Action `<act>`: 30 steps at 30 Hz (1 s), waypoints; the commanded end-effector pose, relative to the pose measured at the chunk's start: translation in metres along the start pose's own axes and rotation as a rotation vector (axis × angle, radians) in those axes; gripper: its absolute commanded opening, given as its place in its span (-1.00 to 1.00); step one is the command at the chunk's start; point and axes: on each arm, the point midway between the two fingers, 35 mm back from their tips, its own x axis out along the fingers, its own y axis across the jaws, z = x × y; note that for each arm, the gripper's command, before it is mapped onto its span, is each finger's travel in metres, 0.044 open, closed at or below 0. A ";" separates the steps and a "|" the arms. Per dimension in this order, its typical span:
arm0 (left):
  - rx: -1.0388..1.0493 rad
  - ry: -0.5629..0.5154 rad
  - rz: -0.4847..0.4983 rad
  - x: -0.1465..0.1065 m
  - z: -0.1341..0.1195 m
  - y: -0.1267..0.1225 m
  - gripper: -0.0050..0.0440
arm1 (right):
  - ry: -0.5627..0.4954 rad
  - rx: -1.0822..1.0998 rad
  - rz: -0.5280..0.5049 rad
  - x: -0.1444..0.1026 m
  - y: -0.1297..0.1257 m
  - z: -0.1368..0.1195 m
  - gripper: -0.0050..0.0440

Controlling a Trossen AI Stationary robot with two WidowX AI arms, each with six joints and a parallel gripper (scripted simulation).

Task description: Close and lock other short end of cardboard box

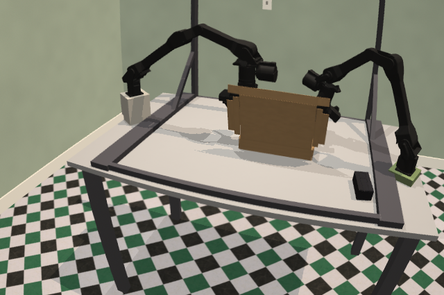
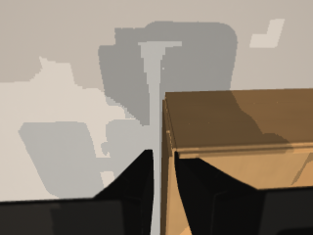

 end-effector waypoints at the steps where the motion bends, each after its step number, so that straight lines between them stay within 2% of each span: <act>1: -0.006 0.023 0.018 -0.009 -0.006 0.003 -0.56 | 0.003 -0.002 -0.029 -0.015 -0.004 -0.001 0.99; 13: -0.006 0.023 0.018 -0.009 -0.006 0.003 -0.56 | 0.003 -0.002 -0.029 -0.016 -0.002 0.002 0.99; 22: -0.006 0.023 0.018 -0.009 -0.006 0.003 -0.56 | 0.000 -0.002 -0.027 -0.021 0.025 0.039 0.99; 26: -0.006 0.023 0.018 -0.009 -0.006 0.003 -0.56 | -0.002 -0.002 -0.025 -0.022 0.050 0.062 0.99; 30: -0.006 0.023 0.018 -0.009 -0.006 0.003 -0.56 | -0.002 -0.002 -0.024 -0.022 0.054 0.065 0.99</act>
